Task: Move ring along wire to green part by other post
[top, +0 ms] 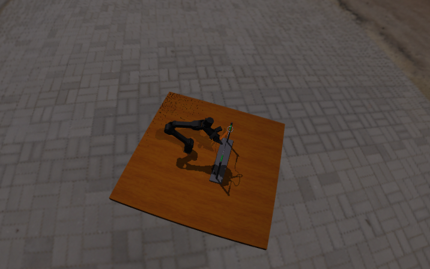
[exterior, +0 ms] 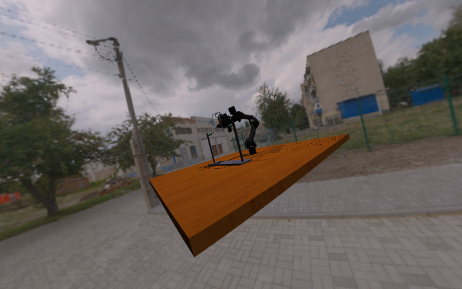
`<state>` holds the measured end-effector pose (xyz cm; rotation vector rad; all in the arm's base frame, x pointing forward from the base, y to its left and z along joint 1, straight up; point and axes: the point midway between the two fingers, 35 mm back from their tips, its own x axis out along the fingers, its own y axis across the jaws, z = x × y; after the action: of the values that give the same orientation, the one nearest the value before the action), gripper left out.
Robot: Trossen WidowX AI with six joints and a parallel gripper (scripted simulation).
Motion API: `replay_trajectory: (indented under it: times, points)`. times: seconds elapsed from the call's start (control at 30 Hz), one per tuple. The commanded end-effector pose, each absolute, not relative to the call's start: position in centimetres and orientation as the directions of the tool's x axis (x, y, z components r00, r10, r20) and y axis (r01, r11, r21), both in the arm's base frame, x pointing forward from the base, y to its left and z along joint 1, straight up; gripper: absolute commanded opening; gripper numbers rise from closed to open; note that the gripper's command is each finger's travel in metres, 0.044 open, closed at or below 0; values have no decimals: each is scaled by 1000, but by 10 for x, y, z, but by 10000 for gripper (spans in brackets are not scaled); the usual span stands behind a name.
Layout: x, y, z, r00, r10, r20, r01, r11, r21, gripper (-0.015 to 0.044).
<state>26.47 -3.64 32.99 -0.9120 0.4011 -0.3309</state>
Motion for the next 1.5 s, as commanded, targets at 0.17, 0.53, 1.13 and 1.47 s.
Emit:
replay_trajectory:
  times: [0.17, 0.53, 1.13, 1.47]
  points:
    - [262, -41, 336, 876, -467, -120, 117, 448, -886, -150]
    - [262, -45, 343, 875, -483, -36, 121, 290, -949, -150]
    - [262, -48, 356, 872, -478, 104, 127, 16, -992, -150]
    - [262, -48, 362, 871, -459, 176, 130, -130, -983, -150]
